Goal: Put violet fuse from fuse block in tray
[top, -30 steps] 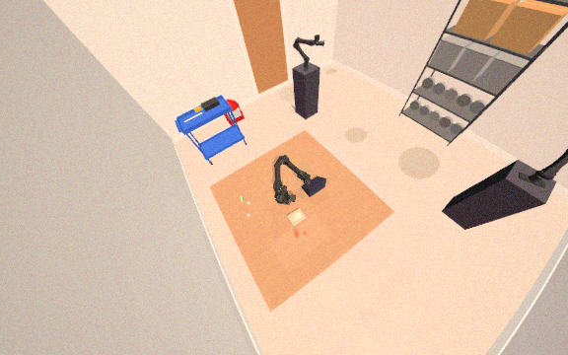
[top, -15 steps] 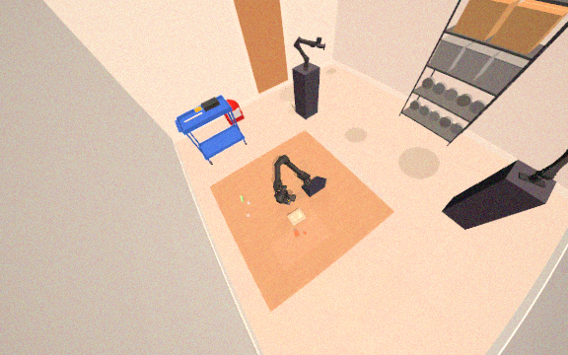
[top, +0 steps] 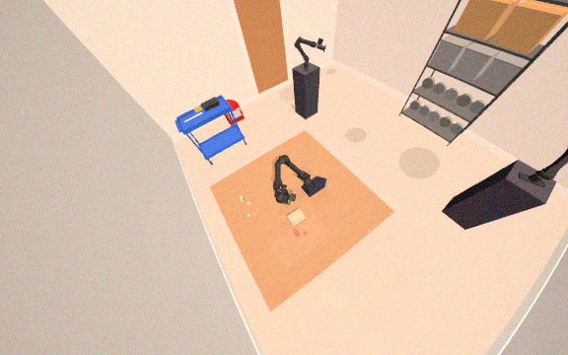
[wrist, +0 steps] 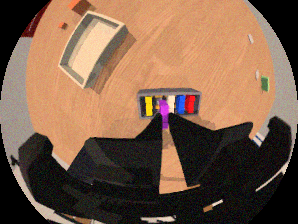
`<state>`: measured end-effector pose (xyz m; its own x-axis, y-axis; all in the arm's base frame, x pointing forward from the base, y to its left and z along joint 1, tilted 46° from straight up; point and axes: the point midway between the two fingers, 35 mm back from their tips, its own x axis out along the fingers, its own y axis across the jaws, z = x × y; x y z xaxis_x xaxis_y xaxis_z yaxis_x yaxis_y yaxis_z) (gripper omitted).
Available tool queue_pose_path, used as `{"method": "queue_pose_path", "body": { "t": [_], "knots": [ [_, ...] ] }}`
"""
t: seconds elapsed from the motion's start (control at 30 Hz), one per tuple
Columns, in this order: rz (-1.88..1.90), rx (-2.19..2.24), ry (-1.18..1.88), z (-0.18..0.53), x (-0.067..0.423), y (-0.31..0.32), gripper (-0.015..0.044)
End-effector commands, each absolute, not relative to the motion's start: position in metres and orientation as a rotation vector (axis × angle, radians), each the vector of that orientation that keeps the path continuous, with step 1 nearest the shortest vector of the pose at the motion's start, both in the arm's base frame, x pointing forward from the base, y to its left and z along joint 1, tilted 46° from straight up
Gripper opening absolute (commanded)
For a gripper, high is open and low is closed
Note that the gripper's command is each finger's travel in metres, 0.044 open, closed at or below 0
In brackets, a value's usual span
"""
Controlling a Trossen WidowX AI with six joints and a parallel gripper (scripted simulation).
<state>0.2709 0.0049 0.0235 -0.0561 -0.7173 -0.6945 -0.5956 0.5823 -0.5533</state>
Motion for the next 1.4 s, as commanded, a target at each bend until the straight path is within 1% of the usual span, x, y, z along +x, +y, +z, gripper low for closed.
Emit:
{"method": "queue_pose_path", "body": {
  "t": [0.0,0.57,0.97,1.37],
  "knots": [
    [-0.141,-1.083,1.738,0.027,0.271,0.009,0.0000],
    [-0.140,-1.083,1.737,0.037,0.274,0.025,0.0000],
    [-0.131,-1.077,1.733,0.000,0.292,0.069,0.0000],
    [-0.129,-1.074,1.732,-0.044,0.299,0.113,0.0000]
  ]
}}
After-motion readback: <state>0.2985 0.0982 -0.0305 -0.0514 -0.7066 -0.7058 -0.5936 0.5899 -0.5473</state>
